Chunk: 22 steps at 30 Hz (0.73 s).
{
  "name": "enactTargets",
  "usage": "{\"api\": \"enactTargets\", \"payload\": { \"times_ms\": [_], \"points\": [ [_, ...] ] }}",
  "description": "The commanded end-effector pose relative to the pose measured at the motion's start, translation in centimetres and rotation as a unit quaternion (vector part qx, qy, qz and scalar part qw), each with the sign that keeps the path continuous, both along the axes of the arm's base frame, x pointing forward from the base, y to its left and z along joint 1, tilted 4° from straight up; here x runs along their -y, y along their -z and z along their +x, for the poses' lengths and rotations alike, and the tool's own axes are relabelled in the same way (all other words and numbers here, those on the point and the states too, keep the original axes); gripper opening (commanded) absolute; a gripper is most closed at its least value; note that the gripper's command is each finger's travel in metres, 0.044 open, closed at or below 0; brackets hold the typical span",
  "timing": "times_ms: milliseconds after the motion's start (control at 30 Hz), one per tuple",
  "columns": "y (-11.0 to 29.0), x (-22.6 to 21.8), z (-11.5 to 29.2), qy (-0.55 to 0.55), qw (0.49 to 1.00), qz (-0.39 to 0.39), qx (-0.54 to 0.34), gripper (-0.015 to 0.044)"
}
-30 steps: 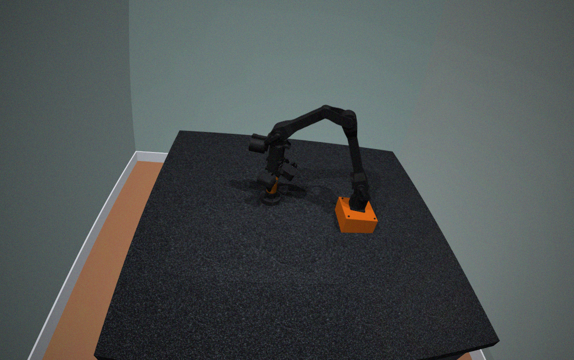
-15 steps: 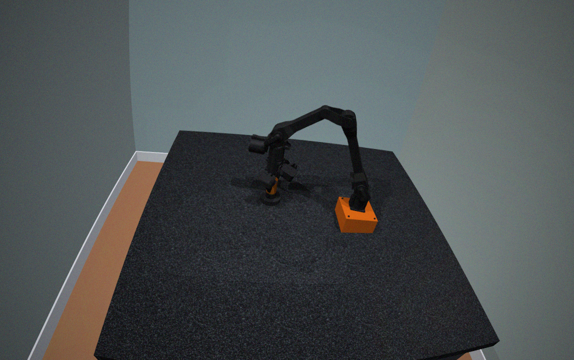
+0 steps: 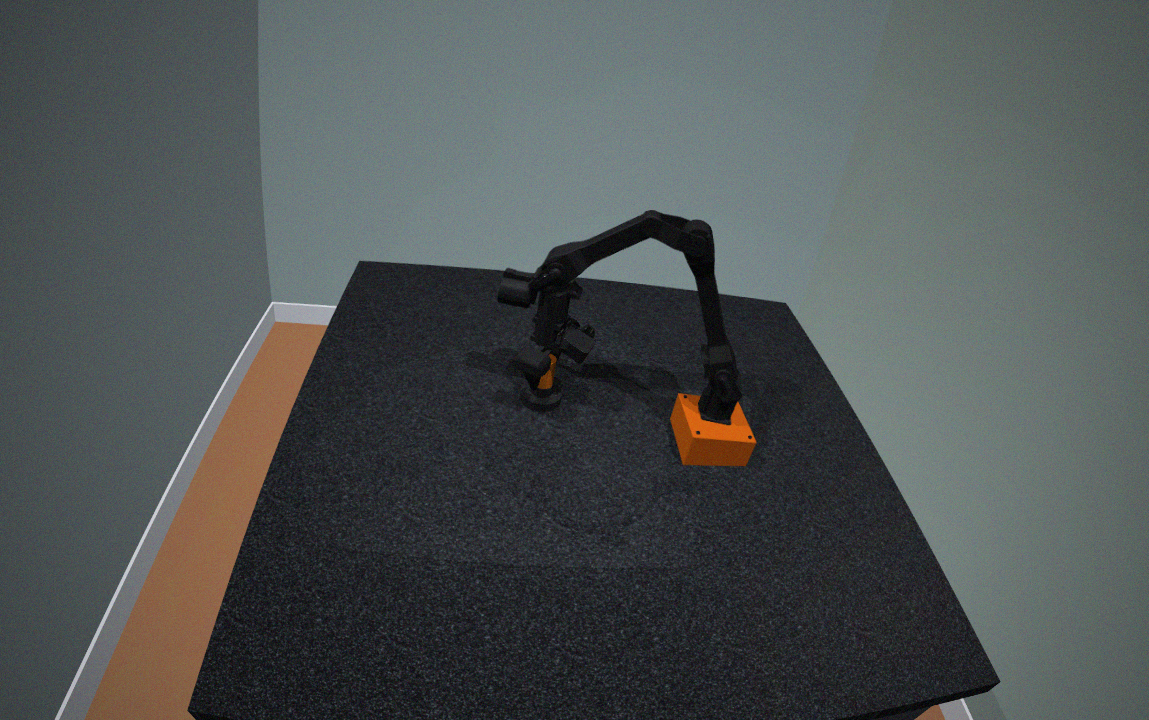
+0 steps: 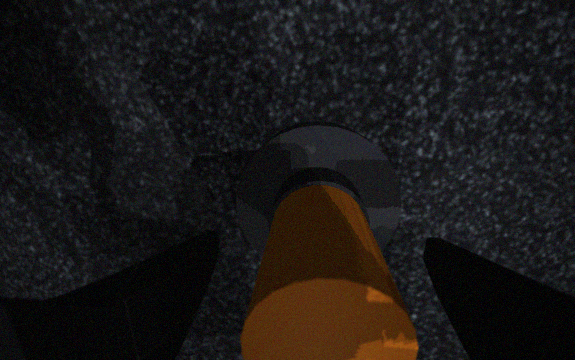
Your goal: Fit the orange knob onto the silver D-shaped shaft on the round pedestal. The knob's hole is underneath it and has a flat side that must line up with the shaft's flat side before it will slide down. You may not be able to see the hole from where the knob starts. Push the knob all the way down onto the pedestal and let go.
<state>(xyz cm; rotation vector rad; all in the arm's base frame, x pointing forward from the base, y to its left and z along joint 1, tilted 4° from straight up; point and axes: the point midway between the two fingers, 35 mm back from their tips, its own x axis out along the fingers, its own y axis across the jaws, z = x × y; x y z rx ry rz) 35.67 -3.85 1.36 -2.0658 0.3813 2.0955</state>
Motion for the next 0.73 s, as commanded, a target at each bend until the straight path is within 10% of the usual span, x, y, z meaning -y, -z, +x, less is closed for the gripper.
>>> {"api": "enactTargets", "payload": {
  "times_ms": [0,367,700],
  "points": [
    [0.0,0.0,0.0,-0.002,1.0,0.0,0.0,0.044],
    [-9.3,-0.5,0.2,0.0,1.0,0.0,0.0,0.044],
    [-9.6,-0.5,0.4,0.0,1.0,0.0,0.0,0.044]
  ]
}}
